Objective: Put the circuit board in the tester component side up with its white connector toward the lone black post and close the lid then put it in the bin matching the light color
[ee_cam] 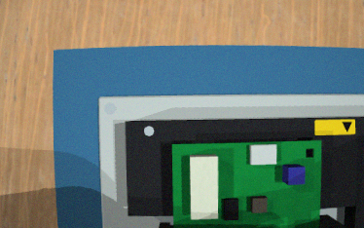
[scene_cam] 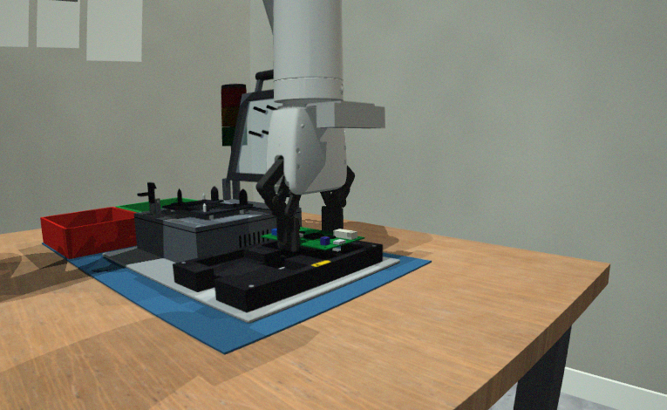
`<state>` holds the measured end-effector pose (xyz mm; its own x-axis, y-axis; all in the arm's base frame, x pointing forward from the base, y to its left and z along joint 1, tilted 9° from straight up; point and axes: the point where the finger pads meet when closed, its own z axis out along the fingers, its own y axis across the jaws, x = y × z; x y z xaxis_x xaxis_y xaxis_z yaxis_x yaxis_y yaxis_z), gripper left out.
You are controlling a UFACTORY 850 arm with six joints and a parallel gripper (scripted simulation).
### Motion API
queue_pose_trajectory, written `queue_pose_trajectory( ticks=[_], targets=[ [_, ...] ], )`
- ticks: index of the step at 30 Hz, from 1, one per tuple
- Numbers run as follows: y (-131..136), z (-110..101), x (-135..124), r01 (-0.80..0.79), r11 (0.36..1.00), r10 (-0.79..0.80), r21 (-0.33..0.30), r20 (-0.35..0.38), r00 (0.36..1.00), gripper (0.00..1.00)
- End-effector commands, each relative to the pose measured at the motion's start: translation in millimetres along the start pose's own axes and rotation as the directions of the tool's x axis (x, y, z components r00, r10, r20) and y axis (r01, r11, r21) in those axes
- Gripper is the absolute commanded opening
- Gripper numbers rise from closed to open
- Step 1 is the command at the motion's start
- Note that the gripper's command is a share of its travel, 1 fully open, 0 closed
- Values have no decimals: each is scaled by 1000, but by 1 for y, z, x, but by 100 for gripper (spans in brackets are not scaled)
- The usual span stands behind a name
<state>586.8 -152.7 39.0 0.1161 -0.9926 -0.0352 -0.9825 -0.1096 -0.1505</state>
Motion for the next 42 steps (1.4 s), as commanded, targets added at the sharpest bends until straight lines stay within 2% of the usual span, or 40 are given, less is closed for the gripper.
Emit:
queue_pose_trajectory(
  ticks=[1,18,23,31,42],
  targets=[
    [-1,-6,0,0,1000,0,1,-1,1000,79],
    [-1,-13,0,0,1000,0,1,-1,1000,79],
    [-1,-28,0,0,1000,0,1,-1,1000,79],
    [-1,-65,0,0,1000,0,1,-1,1000,79],
    [-1,-80,0,0,1000,0,1,-1,1000,79]
  ],
)
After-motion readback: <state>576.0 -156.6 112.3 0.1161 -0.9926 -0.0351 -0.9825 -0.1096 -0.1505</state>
